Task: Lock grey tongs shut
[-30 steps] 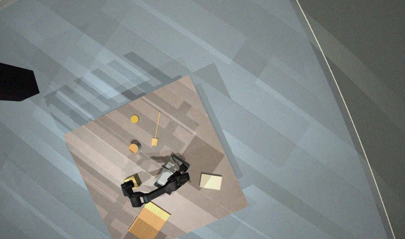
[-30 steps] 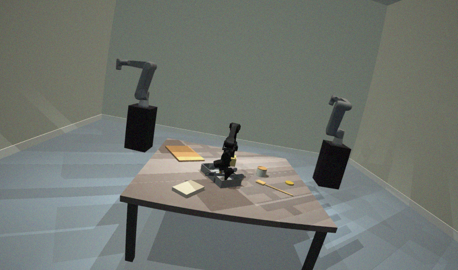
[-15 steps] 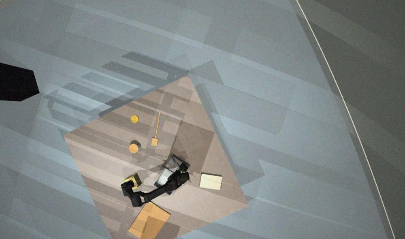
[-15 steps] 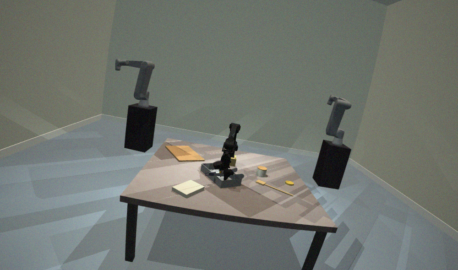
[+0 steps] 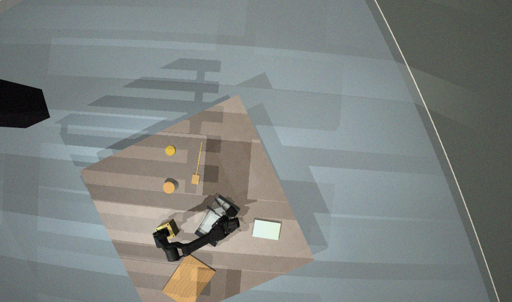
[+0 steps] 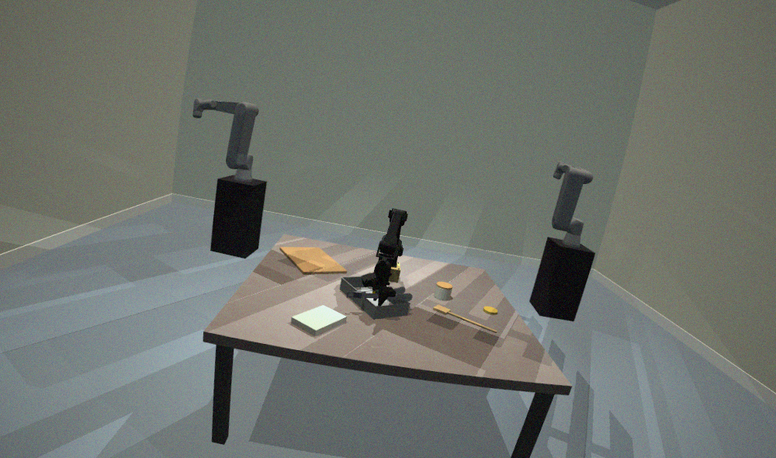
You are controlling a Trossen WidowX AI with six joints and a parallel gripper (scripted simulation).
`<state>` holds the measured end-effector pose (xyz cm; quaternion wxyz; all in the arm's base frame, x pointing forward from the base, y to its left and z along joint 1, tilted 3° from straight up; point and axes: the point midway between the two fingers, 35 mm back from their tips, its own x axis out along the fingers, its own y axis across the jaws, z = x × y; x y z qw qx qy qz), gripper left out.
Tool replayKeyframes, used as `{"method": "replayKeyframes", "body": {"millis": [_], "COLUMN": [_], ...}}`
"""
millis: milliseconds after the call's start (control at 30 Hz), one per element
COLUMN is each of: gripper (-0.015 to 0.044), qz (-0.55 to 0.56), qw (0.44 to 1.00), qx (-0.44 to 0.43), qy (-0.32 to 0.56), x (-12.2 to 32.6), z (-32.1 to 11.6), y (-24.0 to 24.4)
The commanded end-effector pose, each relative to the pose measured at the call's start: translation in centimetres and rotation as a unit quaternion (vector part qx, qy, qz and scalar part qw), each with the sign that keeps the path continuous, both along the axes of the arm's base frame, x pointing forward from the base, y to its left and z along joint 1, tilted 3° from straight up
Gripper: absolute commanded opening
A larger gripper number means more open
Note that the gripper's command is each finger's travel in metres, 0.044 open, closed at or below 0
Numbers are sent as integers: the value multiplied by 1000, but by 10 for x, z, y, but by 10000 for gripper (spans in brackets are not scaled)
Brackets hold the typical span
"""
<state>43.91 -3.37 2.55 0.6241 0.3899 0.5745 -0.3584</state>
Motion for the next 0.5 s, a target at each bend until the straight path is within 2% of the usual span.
{"method": "replayKeyframes", "body": {"millis": [0,467], "gripper": [221,128], "qz": [0,0], "qw": [1000,1000], "qx": [0,0], "qy": [0,0], "x": [0,0], "z": [1,1], "y": [0,0]}}
